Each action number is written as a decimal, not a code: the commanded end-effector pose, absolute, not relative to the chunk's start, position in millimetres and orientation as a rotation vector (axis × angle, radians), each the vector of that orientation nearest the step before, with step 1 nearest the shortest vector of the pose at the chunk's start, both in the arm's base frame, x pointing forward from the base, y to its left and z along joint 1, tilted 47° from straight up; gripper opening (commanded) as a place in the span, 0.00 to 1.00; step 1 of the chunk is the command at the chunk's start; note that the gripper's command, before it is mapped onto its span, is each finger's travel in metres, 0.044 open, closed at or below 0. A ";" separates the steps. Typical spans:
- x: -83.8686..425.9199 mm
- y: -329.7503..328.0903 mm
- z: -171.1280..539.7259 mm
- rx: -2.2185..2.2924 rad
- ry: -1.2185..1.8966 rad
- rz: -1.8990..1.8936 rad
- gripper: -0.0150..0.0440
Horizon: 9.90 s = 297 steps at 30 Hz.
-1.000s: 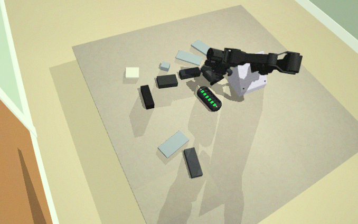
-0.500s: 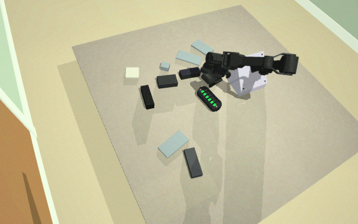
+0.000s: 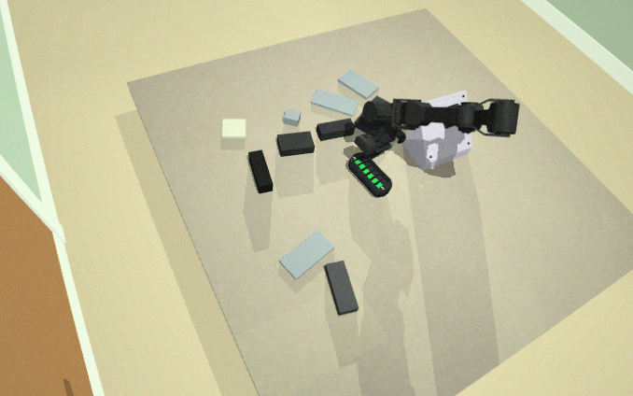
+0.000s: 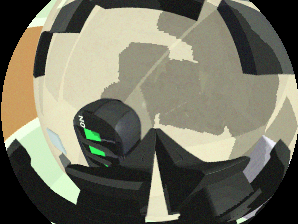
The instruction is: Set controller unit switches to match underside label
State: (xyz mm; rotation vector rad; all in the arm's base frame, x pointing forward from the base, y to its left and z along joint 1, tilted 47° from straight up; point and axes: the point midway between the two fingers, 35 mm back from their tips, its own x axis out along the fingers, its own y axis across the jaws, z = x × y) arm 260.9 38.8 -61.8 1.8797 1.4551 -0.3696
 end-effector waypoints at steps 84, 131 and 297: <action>316.3 53.7 -59.6 1.889 1.461 -0.378 0.25; 313.8 5.5 -32.7 1.627 1.485 0.004 0.25; 323.3 56.8 26.3 1.395 1.713 -0.158 0.25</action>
